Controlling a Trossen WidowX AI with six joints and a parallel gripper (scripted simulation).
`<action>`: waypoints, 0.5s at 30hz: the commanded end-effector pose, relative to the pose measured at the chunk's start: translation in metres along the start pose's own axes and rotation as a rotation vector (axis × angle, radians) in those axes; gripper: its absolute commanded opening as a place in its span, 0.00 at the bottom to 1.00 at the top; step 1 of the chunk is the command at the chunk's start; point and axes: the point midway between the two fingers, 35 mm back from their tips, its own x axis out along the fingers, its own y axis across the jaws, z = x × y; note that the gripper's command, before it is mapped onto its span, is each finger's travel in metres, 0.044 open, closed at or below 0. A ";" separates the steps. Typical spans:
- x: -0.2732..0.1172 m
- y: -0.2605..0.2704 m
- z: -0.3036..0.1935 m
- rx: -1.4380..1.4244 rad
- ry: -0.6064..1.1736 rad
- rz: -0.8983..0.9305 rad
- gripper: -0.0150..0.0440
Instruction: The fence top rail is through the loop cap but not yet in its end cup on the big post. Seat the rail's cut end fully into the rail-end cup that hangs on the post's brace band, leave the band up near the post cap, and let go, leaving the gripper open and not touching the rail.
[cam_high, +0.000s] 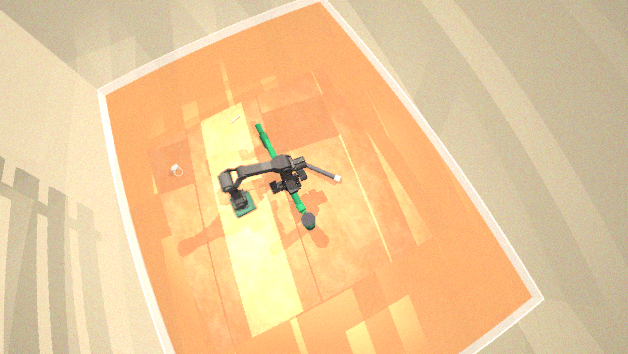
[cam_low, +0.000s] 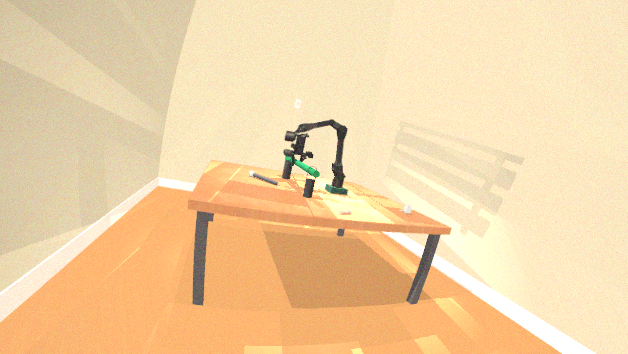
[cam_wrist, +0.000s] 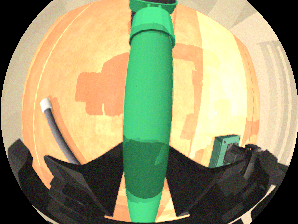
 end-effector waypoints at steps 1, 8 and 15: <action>-0.001 0.000 0.000 0.001 -0.001 0.003 0.43; -0.003 0.000 -0.001 0.001 -0.001 0.003 0.74; -0.028 0.000 -0.017 0.000 0.002 0.002 1.00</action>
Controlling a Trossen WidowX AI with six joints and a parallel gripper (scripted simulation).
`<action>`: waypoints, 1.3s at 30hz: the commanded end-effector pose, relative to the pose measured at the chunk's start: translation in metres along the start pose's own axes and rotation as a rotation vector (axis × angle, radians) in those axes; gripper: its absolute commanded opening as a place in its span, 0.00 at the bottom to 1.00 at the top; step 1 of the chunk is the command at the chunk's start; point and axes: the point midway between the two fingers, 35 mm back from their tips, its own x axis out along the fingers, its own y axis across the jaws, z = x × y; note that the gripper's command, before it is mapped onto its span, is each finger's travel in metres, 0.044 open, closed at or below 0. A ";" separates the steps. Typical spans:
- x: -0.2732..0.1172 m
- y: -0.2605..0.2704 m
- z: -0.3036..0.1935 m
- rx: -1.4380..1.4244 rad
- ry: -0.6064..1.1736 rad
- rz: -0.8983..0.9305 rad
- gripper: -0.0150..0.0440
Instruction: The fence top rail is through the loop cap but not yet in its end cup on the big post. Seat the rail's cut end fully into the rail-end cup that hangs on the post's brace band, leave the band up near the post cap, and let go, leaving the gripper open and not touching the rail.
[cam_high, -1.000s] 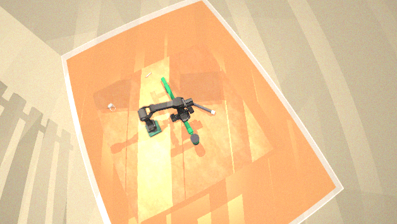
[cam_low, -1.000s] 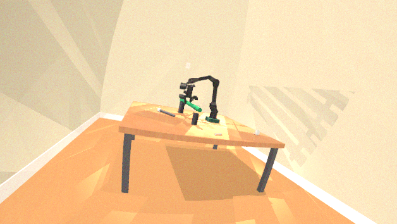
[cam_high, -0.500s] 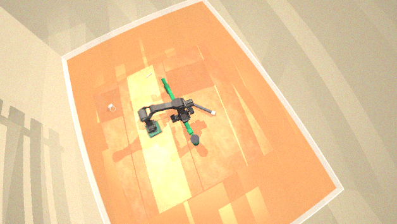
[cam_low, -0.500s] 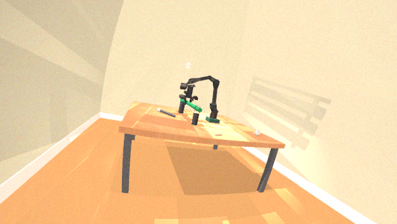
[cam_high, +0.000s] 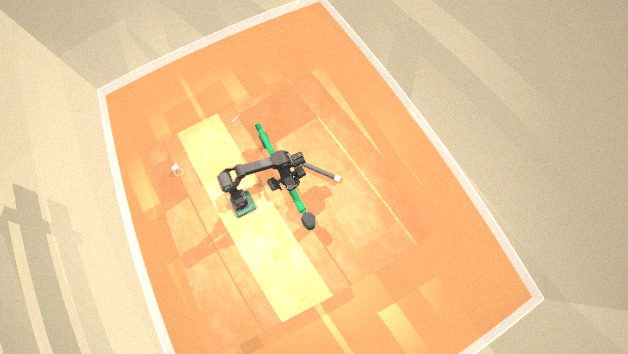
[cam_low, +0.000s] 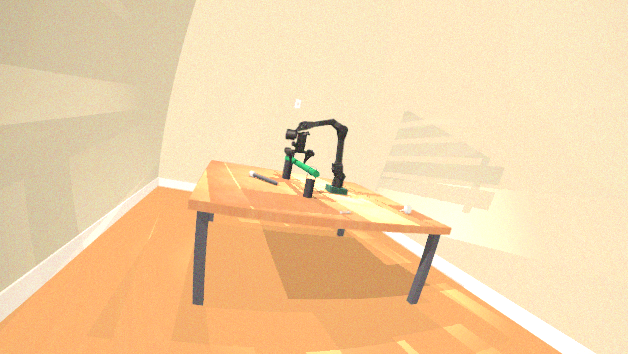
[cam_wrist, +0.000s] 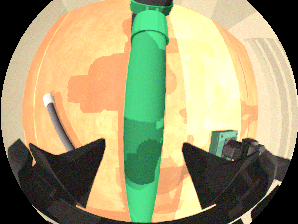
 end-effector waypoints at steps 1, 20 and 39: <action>-0.017 0.001 -0.009 0.003 0.003 0.010 1.00; -0.067 -0.001 -0.017 -0.054 -0.003 -0.010 1.00; -0.067 -0.001 -0.017 -0.054 -0.003 -0.010 1.00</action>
